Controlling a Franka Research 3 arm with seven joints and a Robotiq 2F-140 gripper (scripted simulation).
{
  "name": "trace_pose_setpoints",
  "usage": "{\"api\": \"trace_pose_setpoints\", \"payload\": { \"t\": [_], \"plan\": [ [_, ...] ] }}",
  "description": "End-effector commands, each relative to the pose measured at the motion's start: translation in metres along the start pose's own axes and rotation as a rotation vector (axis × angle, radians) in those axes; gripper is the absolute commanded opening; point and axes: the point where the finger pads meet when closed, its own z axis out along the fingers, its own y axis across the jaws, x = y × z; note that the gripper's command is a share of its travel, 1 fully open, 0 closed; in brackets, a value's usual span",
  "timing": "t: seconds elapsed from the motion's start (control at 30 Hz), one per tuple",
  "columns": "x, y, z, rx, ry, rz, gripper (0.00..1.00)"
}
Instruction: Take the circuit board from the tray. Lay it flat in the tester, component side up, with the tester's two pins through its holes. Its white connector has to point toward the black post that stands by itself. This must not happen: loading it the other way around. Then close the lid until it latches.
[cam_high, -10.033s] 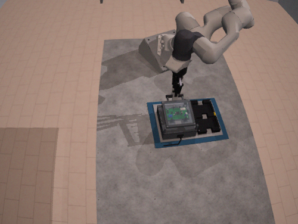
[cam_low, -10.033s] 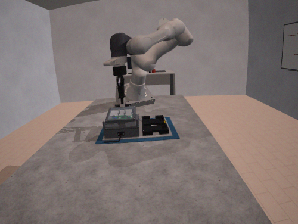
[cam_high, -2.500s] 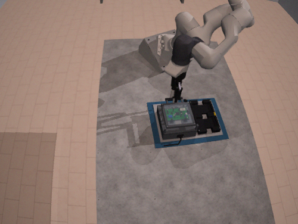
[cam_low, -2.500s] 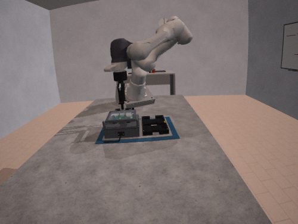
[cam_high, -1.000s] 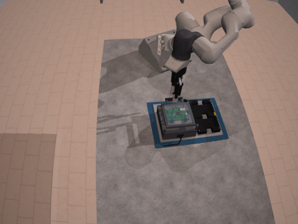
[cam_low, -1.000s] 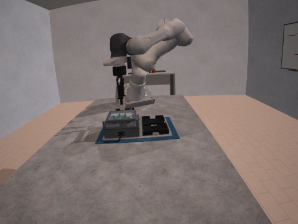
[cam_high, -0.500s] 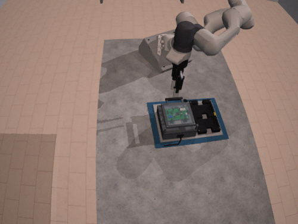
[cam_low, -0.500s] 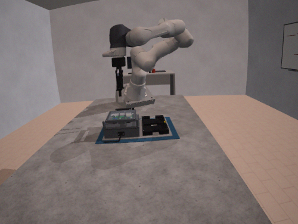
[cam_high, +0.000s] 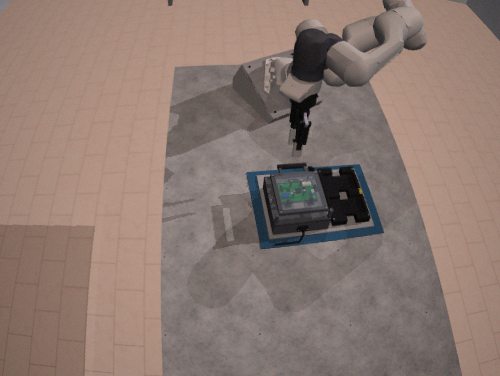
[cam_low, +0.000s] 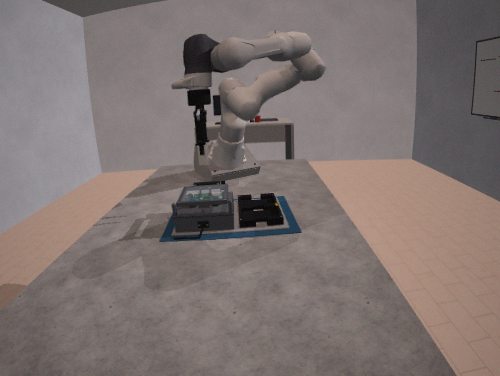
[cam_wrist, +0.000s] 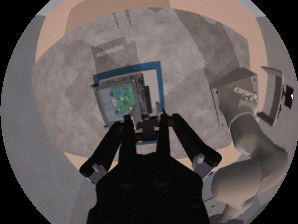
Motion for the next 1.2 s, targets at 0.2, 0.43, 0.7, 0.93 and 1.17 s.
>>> {"api": "trace_pose_setpoints", "payload": {
  "t": [0.2,0.43,0.7,0.93,1.17],
  "plan": [
    [-0.0021,0.0025,-0.0024,-0.008,-0.005,0.009,1.0],
    [-0.0021,0.0025,-0.0024,-0.008,-0.005,0.009,1.0],
    [-0.0021,0.0025,-0.0024,-0.008,-0.005,0.009,1.0],
    [-0.0021,0.0025,-0.0024,-0.008,-0.005,0.009,1.0],
    [-0.0021,0.0025,-0.0024,-0.008,-0.005,0.009,1.0]
  ]
}}
